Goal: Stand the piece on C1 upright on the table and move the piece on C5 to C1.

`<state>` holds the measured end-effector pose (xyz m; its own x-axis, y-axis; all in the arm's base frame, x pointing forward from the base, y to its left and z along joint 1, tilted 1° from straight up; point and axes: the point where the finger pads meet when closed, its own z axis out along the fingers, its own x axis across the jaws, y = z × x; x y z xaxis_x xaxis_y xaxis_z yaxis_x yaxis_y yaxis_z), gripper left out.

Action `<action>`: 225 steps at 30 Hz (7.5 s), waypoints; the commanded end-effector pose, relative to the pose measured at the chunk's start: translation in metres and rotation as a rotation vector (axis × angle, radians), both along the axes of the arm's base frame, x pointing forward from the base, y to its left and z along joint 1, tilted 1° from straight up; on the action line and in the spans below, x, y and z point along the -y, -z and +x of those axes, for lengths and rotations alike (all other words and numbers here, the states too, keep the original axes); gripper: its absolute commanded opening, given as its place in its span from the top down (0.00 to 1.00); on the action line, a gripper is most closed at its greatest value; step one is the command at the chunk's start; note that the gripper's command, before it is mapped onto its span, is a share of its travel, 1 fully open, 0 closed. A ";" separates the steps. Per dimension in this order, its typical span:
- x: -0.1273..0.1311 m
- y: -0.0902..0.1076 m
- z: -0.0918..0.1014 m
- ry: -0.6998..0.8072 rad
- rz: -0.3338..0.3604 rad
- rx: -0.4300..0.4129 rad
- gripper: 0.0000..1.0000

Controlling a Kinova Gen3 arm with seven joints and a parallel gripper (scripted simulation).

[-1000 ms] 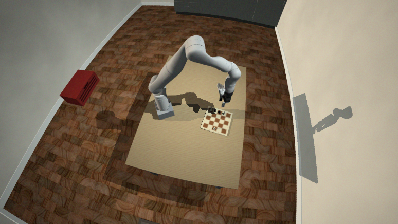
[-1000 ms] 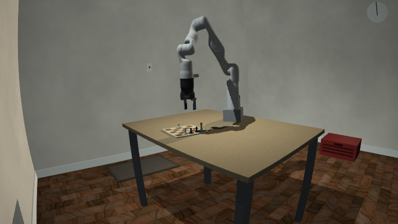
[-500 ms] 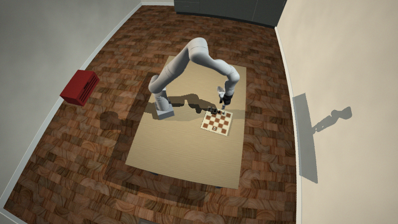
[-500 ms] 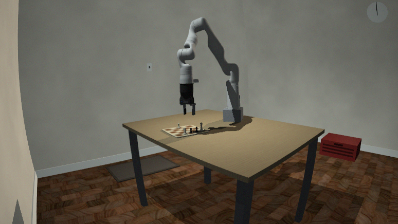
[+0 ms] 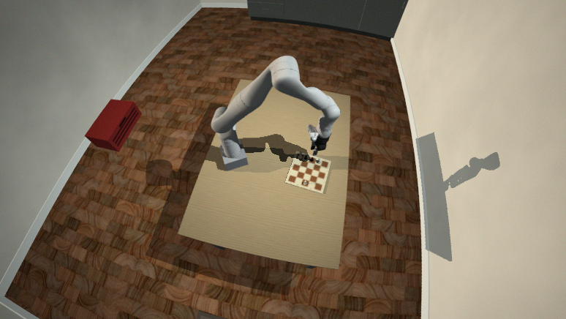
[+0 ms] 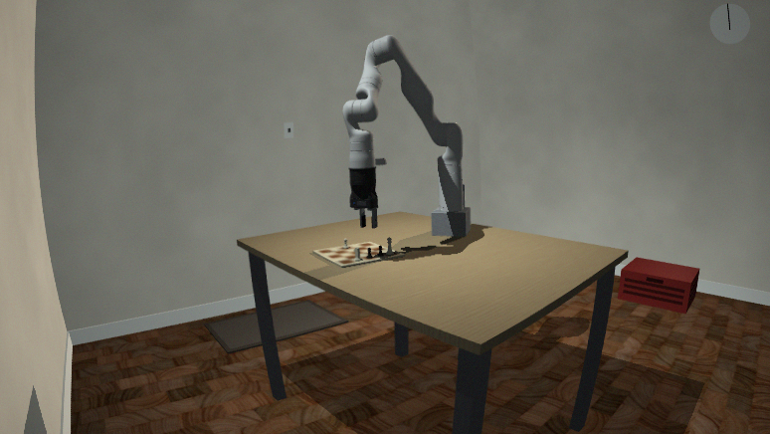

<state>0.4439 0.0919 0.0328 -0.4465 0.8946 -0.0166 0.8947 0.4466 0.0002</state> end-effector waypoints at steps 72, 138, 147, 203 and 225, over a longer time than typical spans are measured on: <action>0.000 0.048 0.003 0.001 -0.001 0.003 0.32; 0.000 0.053 0.004 0.001 -0.001 0.003 0.32; 0.000 0.053 0.004 0.001 -0.001 0.003 0.32; 0.001 0.086 0.004 0.001 -0.001 0.003 0.32; 0.001 0.086 0.004 0.001 -0.001 0.003 0.32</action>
<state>0.4472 0.0909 -0.0543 -0.4458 0.8949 -0.0179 0.8951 0.4459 0.0004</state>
